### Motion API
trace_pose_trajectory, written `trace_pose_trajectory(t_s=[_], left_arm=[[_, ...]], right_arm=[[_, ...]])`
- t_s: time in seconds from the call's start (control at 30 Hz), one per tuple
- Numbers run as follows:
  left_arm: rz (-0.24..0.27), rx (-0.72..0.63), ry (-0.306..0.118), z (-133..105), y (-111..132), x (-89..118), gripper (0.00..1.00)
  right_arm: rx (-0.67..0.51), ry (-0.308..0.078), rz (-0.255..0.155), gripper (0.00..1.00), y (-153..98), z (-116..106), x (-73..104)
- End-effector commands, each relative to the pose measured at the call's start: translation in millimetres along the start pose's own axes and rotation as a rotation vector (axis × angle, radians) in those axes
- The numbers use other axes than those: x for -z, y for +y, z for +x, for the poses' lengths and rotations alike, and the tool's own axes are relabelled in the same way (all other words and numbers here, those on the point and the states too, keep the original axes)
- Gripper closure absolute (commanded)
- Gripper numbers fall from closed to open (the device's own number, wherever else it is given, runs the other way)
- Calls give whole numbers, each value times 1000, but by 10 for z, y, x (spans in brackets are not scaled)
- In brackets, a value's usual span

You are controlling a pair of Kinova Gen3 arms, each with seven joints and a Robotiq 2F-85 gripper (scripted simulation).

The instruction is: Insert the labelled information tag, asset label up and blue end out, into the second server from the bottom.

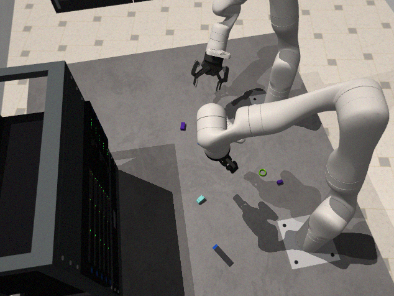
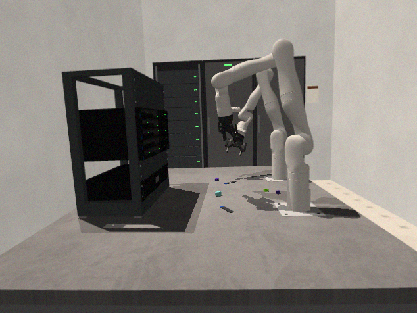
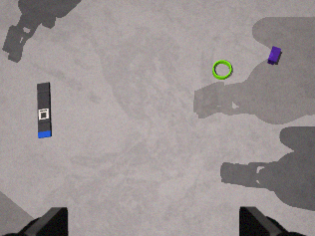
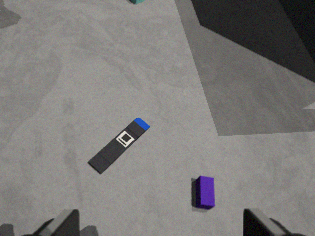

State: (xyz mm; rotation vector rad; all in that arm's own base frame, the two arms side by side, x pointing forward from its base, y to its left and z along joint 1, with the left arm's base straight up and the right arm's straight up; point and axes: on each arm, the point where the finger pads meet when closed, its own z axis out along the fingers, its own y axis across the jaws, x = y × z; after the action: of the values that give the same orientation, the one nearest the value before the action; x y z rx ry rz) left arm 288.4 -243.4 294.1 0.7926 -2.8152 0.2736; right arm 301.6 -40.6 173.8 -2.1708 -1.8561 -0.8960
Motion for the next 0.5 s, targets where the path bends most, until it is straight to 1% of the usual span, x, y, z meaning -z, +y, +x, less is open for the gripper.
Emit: trace_pose_trajectory(t_s=[0.0, 0.1, 0.17, 0.47], left_arm=[[9, -41, -18, -277, 94, 96, 2], [11, -68, -35, -475, 187, 165, 2], [11, -68, -35, -475, 187, 165, 2], [9, -151, -86, -1033, 537, 375, 2]], right_arm=[[1, 0, -1, 2, 3, 1, 2], [1, 0, -1, 2, 3, 1, 2], [1, 0, -1, 2, 3, 1, 2], [1, 0, -1, 2, 3, 1, 2]])
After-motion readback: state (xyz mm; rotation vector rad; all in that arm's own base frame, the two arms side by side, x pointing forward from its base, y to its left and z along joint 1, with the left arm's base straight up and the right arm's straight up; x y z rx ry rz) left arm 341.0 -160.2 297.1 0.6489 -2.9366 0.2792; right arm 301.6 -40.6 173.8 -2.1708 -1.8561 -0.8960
